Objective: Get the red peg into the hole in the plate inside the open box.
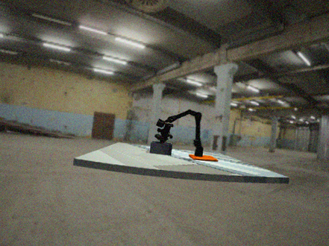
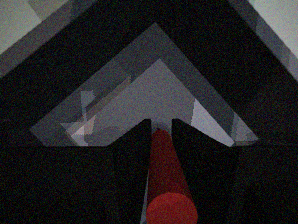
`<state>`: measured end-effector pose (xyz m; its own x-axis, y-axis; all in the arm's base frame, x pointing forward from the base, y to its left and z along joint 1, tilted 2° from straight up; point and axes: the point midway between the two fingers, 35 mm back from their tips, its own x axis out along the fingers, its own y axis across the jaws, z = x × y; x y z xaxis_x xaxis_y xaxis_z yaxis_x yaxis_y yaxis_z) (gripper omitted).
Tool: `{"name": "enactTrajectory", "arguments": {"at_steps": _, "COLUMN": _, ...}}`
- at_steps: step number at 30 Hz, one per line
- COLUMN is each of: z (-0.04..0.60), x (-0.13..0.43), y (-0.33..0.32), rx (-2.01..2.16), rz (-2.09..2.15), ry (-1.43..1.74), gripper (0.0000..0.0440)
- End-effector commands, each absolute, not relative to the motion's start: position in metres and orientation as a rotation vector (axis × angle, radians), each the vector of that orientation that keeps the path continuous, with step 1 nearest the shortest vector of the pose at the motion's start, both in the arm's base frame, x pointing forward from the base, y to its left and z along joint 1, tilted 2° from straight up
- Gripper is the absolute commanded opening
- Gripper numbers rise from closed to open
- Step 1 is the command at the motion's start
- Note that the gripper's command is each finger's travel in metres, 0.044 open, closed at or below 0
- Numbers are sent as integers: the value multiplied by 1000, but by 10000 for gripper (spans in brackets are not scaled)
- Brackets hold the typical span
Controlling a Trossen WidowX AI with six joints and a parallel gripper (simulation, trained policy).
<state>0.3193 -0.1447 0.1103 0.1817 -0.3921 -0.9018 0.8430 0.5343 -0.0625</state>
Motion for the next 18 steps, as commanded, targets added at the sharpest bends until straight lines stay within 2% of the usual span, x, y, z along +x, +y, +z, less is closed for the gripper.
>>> {"name": "enactTrajectory", "arguments": {"at_steps": 1, "z": 94, "x": 320, "y": -145, "rx": 491, "rz": -880, "ry": 1118, "gripper": 15}}
{"name": "enactTrajectory", "arguments": {"at_steps": 8, "z": 78, "x": 320, "y": -147, "rx": 479, "rz": -829, "ry": 1185, "gripper": 170}}
{"name": "enactTrajectory", "arguments": {"at_steps": 13, "z": 85, "x": 330, "y": -153, "rx": 448, "rz": -788, "ry": 1191, "gripper": 203}}
{"name": "enactTrajectory", "arguments": {"at_steps": 18, "z": 93, "x": 342, "y": -155, "rx": 446, "rz": -754, "ry": 1194, "gripper": 315}}
